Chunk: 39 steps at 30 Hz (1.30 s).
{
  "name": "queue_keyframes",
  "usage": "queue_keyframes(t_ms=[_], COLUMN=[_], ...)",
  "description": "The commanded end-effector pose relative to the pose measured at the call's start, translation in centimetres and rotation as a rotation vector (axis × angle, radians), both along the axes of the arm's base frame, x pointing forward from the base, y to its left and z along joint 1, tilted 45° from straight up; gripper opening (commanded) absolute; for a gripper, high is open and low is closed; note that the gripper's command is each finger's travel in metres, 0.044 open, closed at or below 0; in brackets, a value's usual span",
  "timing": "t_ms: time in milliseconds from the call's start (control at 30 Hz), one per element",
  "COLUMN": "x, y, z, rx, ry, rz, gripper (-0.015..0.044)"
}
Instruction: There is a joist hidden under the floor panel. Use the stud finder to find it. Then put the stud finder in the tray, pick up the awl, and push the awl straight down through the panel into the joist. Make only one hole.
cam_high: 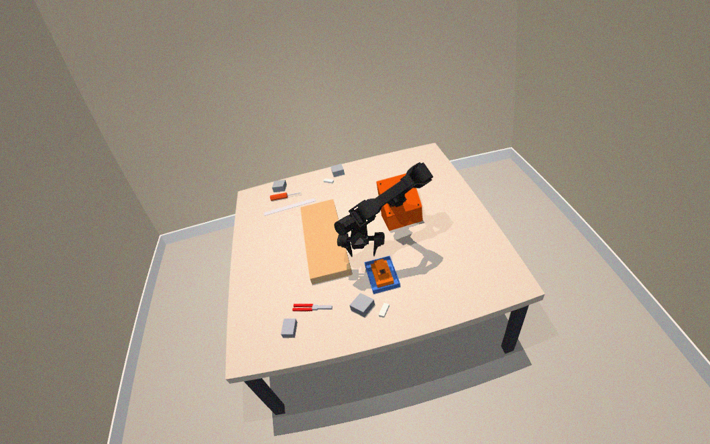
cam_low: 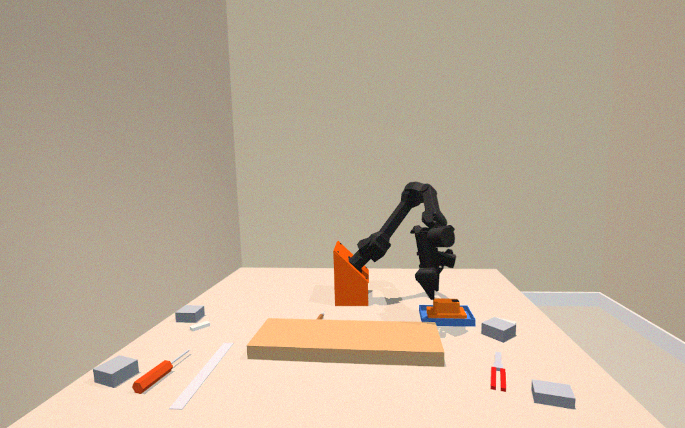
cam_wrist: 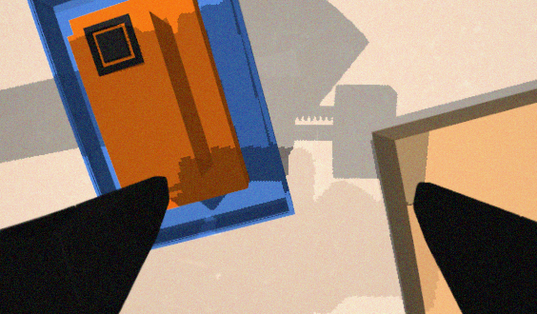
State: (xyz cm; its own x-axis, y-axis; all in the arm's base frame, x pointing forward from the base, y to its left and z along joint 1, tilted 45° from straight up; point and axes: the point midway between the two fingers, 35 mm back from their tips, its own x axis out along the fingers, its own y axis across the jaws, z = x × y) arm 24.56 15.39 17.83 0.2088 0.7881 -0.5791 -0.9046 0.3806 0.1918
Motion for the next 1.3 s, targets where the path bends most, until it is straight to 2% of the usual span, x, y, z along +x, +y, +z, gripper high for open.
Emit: queue_keyframes(t_ms=[0,233,400,600,800,1267], x=[2.6,4.9,5.0,2.3,-2.5,-2.4], y=[-3.6,-9.8,-14.9,-20.1,-23.0,-23.3], z=[-3.9,-10.2,-16.0,-23.2,-29.4,-30.1], rx=[-0.058,-0.107,-0.104,-0.057,0.036,0.049], ry=[0.146,0.372,0.591,0.869,1.136,1.165], rz=[-0.15,-0.348,-0.503,-0.671,-0.798,-0.81], gripper=[0.044,0.044,0.044,0.044,0.044,0.044])
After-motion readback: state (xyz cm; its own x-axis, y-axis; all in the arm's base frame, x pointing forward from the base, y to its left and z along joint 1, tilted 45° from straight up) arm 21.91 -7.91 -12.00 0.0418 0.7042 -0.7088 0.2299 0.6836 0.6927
